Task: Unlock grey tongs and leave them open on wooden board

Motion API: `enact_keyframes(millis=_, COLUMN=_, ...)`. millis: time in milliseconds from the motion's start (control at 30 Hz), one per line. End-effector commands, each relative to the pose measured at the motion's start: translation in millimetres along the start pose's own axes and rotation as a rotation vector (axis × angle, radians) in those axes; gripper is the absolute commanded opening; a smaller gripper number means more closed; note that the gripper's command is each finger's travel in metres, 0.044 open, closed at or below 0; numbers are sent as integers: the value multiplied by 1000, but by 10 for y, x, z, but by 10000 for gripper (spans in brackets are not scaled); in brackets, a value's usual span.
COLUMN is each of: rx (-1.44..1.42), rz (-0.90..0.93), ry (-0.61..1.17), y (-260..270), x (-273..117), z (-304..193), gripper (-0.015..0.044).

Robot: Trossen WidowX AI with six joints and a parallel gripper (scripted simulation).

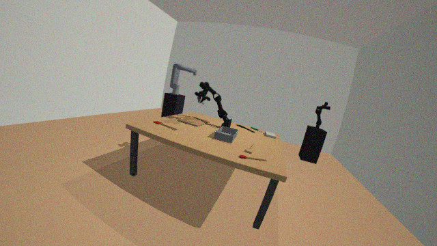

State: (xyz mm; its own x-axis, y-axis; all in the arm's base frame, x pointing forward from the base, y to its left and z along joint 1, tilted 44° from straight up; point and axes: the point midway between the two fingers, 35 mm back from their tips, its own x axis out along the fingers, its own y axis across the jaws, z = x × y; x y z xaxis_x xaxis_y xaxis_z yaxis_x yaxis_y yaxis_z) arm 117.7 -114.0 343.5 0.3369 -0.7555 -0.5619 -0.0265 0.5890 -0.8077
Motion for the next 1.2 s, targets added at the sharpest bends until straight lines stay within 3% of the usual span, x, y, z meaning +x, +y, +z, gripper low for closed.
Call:
enact_keyframes(millis=0, rx=12, rz=-23, ry=-57, y=-9, x=-68, z=-21, gripper=-150)
enact_keyframes(millis=1167, rx=99, rz=-46, ry=-607, y=-49, x=-292, z=-193, gripper=-150)
